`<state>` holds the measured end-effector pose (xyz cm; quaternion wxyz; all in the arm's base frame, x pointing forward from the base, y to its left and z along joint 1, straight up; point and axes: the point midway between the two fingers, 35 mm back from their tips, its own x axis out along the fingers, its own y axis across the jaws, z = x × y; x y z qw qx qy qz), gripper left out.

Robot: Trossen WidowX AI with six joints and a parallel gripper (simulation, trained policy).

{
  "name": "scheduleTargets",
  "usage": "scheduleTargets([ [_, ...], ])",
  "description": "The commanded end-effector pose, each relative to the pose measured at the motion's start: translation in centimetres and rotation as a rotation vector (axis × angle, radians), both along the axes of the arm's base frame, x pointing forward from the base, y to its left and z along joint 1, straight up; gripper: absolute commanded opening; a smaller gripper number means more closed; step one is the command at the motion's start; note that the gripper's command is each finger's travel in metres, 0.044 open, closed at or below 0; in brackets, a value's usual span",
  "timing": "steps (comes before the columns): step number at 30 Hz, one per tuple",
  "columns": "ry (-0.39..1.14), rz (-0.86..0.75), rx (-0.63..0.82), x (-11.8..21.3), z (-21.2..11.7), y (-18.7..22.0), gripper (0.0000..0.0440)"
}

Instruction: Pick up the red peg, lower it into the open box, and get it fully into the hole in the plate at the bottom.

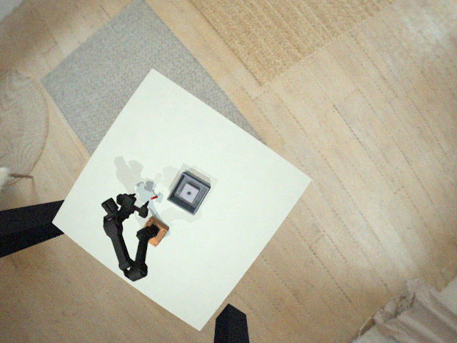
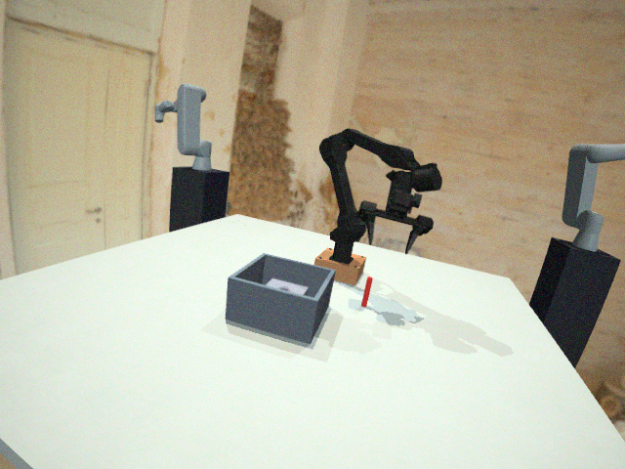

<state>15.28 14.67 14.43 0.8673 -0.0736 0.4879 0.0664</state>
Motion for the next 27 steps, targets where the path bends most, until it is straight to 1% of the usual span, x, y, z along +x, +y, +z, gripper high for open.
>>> scheduleTargets([
  [1,0.056,-0.083,0.013,0.1,-0.6,-0.4,0.044],
  [19,0.36,-0.631,0.085,0.6,-3.9,-2.3,0.044],
  [27,0.438,-0.787,0.105,1.3,-5.4,-2.3,0.044],
])
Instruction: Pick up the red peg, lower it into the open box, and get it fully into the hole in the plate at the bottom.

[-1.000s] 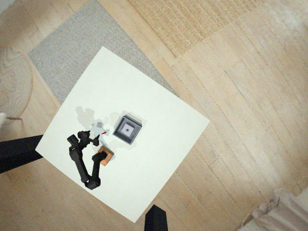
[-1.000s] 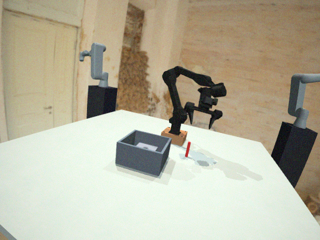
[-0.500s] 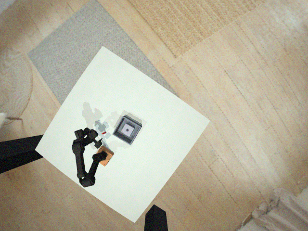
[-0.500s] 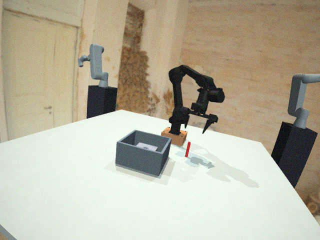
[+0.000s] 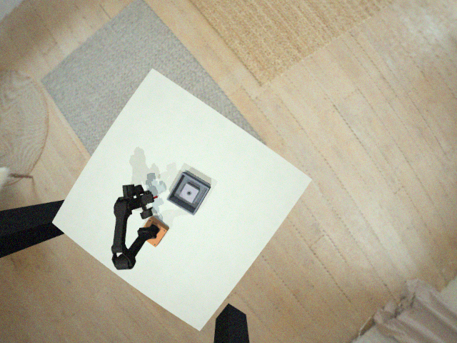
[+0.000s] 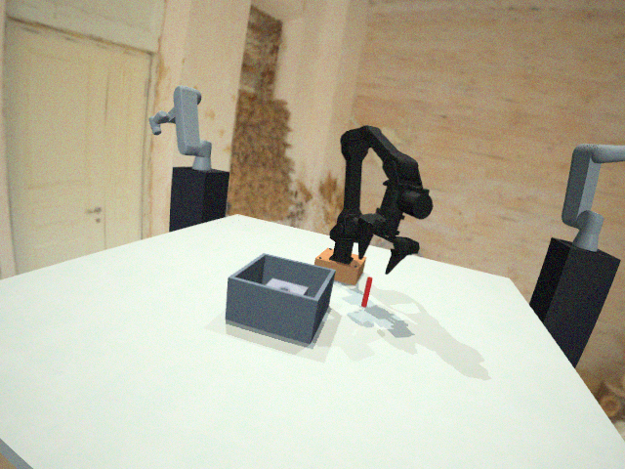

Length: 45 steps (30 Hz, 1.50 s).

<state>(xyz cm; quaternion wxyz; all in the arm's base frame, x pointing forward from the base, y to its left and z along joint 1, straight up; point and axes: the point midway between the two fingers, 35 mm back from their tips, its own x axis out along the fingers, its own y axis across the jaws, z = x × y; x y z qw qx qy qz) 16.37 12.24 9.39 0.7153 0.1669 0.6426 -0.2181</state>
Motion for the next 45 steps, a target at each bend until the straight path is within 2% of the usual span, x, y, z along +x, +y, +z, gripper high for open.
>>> scheduleTargets([
  [1,0.025,-0.045,0.006,0.2,-0.6,0.1,0.044],
  [12,0.071,-0.121,0.008,0.8,-3.0,0.2,0.0438],
  [22,0.076,-0.139,-0.004,1.1,-6.5,0.1,0.0434],
  [25,0.077,-0.138,-0.009,1.2,-7.4,0.0,0.0419],
  [31,0.103,-0.144,-0.029,0.9,-9.2,-0.4,0.027],
  [40,0.145,-0.156,-0.069,0.8,-10.0,-0.7,0.0037],
  [41,0.149,-0.156,-0.074,0.8,-10.0,-0.7,0.0018],
  [45,0.101,-0.152,-0.086,2.0,-8.7,-0.9,0.0],
])
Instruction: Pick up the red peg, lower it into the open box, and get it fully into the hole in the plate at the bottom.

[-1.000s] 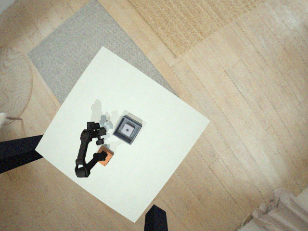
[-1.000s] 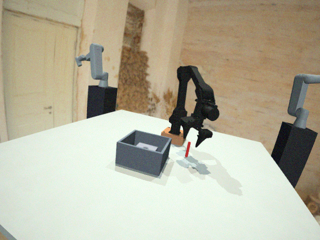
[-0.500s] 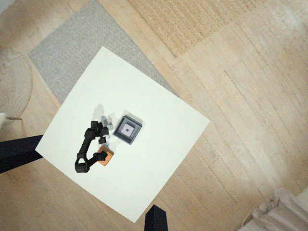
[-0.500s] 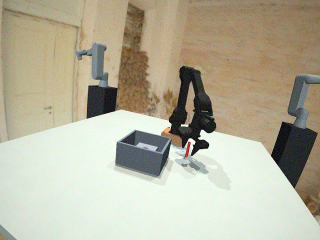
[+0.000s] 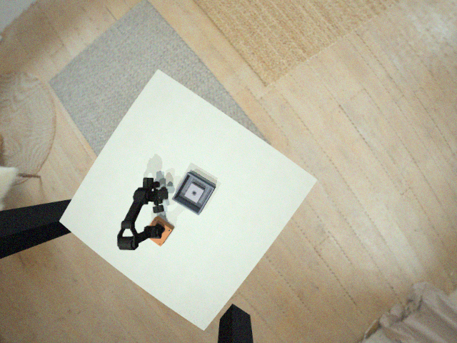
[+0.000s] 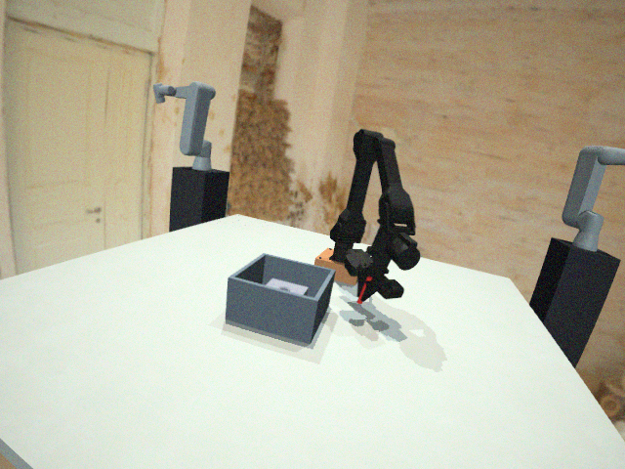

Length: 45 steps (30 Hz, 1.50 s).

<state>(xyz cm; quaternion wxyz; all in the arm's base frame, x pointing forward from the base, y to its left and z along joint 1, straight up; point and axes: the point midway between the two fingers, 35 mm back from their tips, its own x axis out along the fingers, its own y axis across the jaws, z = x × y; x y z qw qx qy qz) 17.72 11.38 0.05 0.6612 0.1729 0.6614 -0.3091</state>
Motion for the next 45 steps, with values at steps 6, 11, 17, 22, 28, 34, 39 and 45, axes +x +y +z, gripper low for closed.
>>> scheduleTargets([
  [6,-0.073,0.006,-0.027,1.9,3.1,-0.6,0.0],
  [11,-0.117,-0.001,-0.042,3.2,5.3,-1.2,0.0],
  [17,-0.177,-0.035,-0.056,5.0,8.2,-2.1,0.0],
  [22,-0.214,-0.085,-0.074,6.4,10.0,-3.4,0.0],
  [28,-0.251,-0.149,-0.093,8.1,11.1,-5.5,0.0],
  [34,-0.27,-0.197,-0.108,9.8,11.5,-7.9,0.0],
  [39,-0.277,-0.218,-0.116,11.3,11.2,-10.0,0.0],
  [45,-0.275,-0.218,-0.112,12.9,10.5,-12.3,0.0],
])
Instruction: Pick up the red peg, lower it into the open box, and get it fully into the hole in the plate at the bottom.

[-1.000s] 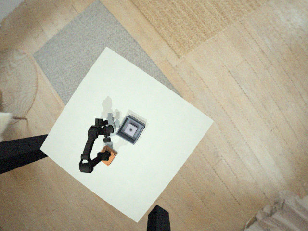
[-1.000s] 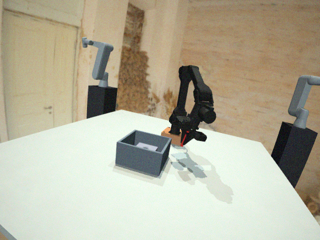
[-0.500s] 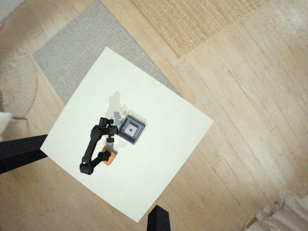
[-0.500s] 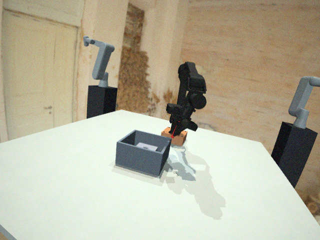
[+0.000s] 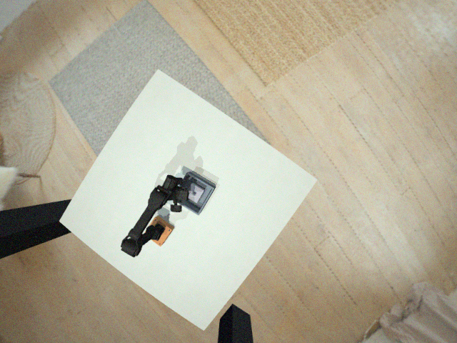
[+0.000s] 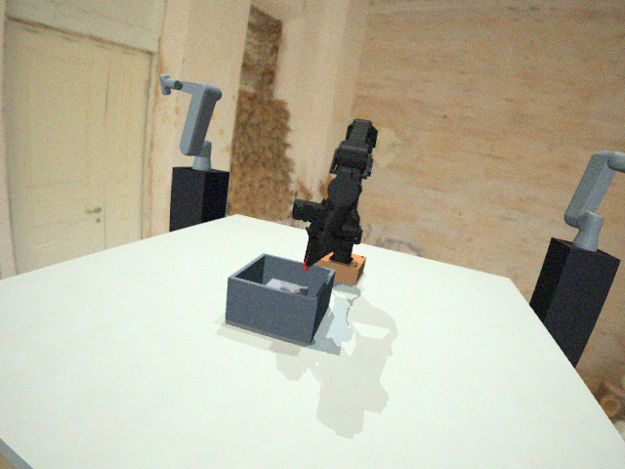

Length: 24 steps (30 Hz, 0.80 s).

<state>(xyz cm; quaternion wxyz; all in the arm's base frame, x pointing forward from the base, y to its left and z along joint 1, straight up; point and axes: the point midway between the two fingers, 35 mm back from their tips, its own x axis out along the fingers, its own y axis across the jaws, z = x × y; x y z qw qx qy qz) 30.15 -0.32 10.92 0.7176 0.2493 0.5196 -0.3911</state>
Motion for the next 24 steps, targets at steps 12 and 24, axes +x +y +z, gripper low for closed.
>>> scheduleTargets([
  [12,0.046,0.078,0.047,2.5,-3.1,-3.4,0.0],
  [24,0.106,0.157,0.103,3.2,-5.7,-4.5,0.0144],
])
